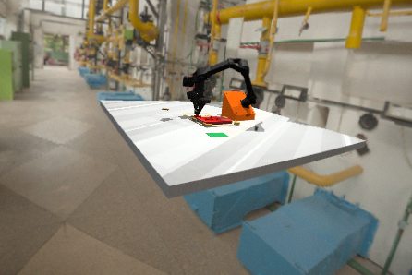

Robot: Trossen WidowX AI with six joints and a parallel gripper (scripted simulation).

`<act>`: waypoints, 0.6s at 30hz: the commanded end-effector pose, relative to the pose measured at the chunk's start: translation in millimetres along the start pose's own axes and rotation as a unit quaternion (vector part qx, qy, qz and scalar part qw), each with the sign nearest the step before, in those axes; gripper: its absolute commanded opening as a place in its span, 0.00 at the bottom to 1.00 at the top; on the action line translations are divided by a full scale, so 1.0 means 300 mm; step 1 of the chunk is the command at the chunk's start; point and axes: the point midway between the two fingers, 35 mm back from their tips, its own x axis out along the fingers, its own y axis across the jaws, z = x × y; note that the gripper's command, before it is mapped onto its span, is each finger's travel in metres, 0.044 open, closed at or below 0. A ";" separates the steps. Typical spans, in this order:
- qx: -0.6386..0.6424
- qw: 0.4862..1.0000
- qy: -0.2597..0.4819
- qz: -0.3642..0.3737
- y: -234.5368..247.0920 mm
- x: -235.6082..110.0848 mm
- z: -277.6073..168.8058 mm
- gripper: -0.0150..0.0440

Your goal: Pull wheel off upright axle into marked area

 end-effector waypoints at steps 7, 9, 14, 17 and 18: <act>0.007 1.000 -0.009 -0.002 -0.008 -0.060 -0.006 0.25; 0.007 1.000 -0.009 -0.002 -0.008 -0.062 -0.006 0.25; 0.008 1.000 -0.009 -0.002 -0.008 -0.067 -0.006 0.25; 0.008 1.000 -0.009 -0.002 -0.008 -0.071 -0.006 0.25; 0.008 1.000 -0.010 -0.002 -0.008 -0.072 -0.006 0.25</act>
